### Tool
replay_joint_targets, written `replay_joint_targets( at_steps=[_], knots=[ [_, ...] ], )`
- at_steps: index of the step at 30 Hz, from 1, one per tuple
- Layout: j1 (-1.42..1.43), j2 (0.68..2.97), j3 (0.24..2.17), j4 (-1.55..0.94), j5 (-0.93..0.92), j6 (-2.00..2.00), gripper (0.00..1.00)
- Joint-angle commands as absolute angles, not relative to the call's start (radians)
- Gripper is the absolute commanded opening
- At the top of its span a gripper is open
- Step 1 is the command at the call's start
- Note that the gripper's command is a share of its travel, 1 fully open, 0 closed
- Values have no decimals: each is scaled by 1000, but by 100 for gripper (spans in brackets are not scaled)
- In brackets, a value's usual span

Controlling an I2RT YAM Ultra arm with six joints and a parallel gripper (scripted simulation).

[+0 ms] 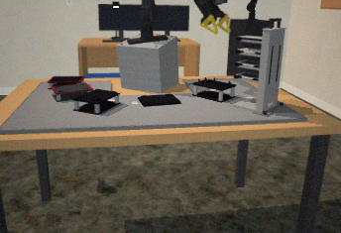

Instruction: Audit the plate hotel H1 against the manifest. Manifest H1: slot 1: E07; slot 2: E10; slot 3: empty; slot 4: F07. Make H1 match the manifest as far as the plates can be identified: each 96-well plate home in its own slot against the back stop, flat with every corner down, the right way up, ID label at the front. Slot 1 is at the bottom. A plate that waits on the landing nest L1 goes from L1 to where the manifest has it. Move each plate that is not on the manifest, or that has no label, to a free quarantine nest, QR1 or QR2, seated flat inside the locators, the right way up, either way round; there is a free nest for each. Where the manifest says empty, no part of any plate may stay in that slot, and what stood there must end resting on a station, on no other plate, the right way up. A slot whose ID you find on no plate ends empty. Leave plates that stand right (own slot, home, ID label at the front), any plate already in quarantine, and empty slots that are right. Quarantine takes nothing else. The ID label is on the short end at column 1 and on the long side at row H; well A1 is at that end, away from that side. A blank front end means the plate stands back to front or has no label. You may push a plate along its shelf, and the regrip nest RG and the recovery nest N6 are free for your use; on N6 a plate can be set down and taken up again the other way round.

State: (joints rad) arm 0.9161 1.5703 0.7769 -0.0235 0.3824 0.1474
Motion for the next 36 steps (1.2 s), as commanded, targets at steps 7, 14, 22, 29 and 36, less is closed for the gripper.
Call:
replay_joint_targets(
  at_steps=[7, 14, 22, 29, 36],
  knots=[
    [897, 1630, 841, 35, 363, 121, 100],
    [882, 1663, 860, 52, 356, 113, 100],
    [871, 1715, 893, 75, 345, 101, 100],
    [865, 1728, 909, 85, 344, 96, 100],
    [870, 1723, 889, 73, 345, 102, 100]
  ],
)
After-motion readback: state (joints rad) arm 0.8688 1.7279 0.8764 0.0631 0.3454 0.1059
